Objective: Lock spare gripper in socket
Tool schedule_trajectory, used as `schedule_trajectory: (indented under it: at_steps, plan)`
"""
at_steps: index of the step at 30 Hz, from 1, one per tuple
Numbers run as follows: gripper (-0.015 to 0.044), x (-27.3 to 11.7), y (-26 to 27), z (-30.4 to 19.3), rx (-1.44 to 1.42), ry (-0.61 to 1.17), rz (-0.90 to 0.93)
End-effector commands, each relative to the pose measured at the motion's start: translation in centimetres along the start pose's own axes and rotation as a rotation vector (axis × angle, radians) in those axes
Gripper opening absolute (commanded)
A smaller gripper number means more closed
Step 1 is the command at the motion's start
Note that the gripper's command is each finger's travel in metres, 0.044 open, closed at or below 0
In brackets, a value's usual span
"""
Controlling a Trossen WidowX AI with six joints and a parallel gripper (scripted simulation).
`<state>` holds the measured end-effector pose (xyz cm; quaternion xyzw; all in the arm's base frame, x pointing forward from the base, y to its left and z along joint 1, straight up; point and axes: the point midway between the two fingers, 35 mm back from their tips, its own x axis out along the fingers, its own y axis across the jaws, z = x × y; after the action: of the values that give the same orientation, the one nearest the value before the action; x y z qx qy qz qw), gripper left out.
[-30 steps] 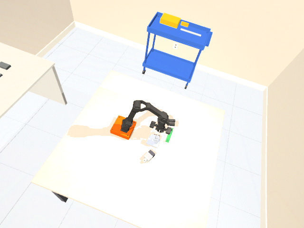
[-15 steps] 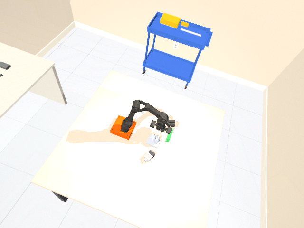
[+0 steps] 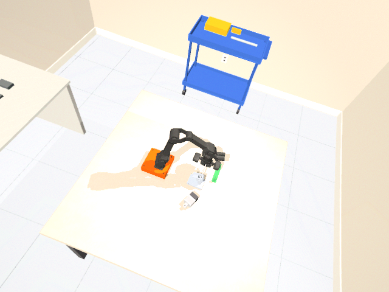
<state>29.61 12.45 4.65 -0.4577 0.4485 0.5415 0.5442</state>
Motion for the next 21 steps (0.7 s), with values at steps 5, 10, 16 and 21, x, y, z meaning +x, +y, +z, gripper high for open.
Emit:
schedule_trajectory:
  at_steps: [5,10,16,21]
  plan:
    - [0.0,0.0,0.0,0.7,0.004,-0.003,-0.001]
    - [0.0,0.1,-0.1,1.1,0.005,-0.003,0.0]
    - [0.0,0.1,-0.1,1.6,0.005,-0.002,0.002]
    - [0.0,0.2,-0.1,2.1,0.006,0.0,0.006]
